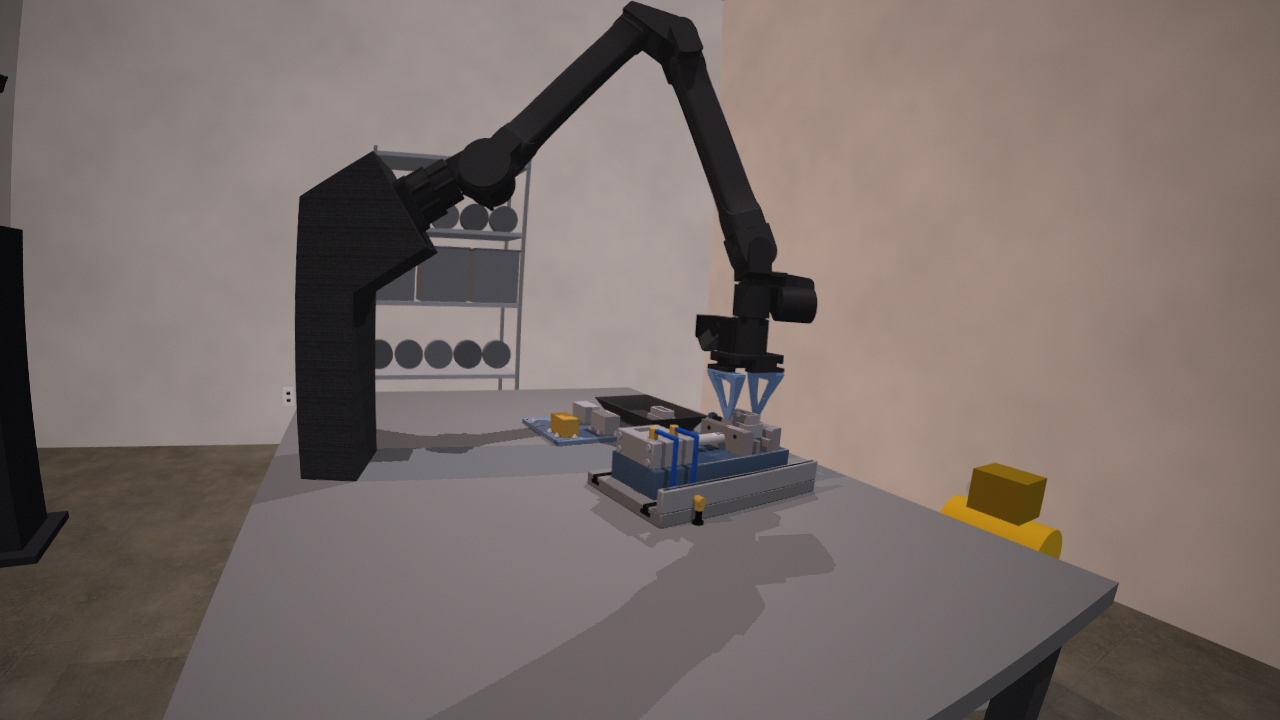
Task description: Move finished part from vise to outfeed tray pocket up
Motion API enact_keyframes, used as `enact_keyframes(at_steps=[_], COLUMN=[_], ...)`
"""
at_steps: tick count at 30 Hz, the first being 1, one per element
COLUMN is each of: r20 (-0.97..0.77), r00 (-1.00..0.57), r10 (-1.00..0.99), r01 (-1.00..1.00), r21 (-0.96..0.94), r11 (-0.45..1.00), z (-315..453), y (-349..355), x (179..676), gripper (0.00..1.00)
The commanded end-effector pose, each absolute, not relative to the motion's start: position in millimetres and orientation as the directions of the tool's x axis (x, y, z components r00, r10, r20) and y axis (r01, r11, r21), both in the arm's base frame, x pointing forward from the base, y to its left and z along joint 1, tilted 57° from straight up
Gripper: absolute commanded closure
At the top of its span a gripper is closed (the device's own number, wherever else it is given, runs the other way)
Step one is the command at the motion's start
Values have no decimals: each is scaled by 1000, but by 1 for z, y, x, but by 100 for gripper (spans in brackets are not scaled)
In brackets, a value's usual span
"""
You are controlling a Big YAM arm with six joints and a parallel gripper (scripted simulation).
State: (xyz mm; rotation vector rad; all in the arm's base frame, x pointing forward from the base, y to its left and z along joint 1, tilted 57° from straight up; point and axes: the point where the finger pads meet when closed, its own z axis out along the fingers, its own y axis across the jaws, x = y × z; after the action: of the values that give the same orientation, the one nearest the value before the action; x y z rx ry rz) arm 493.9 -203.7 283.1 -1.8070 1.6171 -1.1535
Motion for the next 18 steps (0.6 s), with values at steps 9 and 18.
enact_keyframes(at_steps=[9, 18], r20=[290, 290], r00=[-44, -44], r10=[-956, -956], r01=[-547, -547], r21=[-808, -808], r11=[-220, -220], z=[300, 300], y=[-201, -201], x=[504, 504], gripper=[36, 36])
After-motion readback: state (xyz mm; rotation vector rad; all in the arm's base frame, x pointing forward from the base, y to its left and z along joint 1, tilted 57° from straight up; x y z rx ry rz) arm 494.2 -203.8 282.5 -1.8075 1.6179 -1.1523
